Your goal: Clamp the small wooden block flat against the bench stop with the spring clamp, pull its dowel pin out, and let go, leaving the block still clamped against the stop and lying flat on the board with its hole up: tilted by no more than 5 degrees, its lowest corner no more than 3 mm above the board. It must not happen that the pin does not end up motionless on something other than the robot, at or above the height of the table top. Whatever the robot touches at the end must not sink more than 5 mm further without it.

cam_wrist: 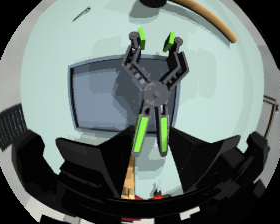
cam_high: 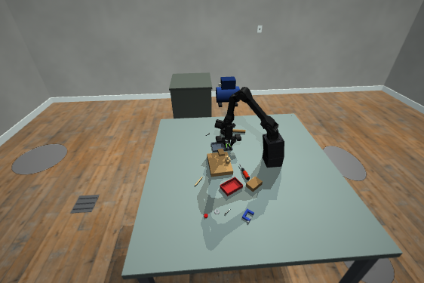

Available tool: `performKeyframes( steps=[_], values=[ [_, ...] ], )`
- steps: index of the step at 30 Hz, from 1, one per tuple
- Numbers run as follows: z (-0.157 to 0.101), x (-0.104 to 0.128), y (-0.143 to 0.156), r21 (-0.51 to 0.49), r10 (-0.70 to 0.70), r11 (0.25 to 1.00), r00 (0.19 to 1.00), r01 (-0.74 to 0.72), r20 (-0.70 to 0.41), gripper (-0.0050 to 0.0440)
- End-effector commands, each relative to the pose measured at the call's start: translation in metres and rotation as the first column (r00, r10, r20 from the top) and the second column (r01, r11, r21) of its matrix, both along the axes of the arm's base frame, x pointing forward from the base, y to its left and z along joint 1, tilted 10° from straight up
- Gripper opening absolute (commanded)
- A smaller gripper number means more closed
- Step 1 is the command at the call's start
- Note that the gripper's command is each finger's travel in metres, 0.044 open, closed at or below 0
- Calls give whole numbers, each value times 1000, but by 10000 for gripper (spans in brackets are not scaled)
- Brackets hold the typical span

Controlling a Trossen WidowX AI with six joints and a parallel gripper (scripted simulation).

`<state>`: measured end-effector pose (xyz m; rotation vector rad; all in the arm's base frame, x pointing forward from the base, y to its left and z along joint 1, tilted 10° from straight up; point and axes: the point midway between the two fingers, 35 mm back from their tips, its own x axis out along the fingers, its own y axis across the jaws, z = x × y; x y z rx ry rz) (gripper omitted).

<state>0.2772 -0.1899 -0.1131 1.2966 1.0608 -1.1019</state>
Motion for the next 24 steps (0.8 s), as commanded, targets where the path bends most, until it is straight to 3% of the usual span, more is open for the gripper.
performKeyframes(
  steps=[1, 19, 24],
  values=[
    [0, 0, 0, 0, 0, 1000, 1000, 0, 0, 170],
    [0, 0, 0, 0, 0, 1000, 1000, 0, 0, 70],
    [0, 0, 0, 0, 0, 1000, 1000, 0, 0, 20]
  ],
)
